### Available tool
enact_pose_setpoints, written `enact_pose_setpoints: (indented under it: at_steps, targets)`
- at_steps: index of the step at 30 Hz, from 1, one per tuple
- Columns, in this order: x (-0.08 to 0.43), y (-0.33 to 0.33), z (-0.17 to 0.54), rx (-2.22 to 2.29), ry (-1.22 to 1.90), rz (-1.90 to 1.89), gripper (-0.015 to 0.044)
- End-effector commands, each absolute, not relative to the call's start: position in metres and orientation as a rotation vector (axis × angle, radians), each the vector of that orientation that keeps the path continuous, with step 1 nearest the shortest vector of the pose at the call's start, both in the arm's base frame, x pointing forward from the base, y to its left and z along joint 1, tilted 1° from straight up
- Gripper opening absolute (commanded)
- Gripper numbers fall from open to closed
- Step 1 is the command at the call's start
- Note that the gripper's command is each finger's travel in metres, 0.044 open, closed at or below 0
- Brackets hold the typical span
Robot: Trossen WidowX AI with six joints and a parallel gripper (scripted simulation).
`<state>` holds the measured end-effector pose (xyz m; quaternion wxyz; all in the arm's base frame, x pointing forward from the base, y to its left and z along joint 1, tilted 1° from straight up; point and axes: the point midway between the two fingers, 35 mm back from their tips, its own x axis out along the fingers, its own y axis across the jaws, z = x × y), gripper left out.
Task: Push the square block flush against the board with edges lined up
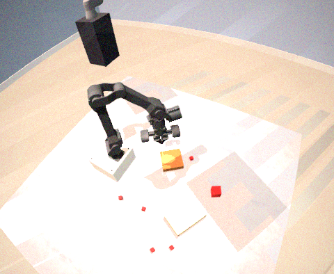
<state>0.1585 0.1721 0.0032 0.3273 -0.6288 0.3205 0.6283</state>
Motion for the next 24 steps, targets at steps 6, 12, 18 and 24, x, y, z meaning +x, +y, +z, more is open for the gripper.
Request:
enact_pose_setpoints:
  at_steps: [6,12,18,24]
  targets:
    - [0.158,0.169,-0.051,-1.665,0.839,1.647,0.0]
    - [0.161,0.166,-0.051,-1.665,0.839,1.647,0.0]
    - [0.167,0.159,-0.051,-1.666,0.84,1.646,0.0]
    - [0.174,0.152,-0.051,-1.667,0.84,1.645,0.0]
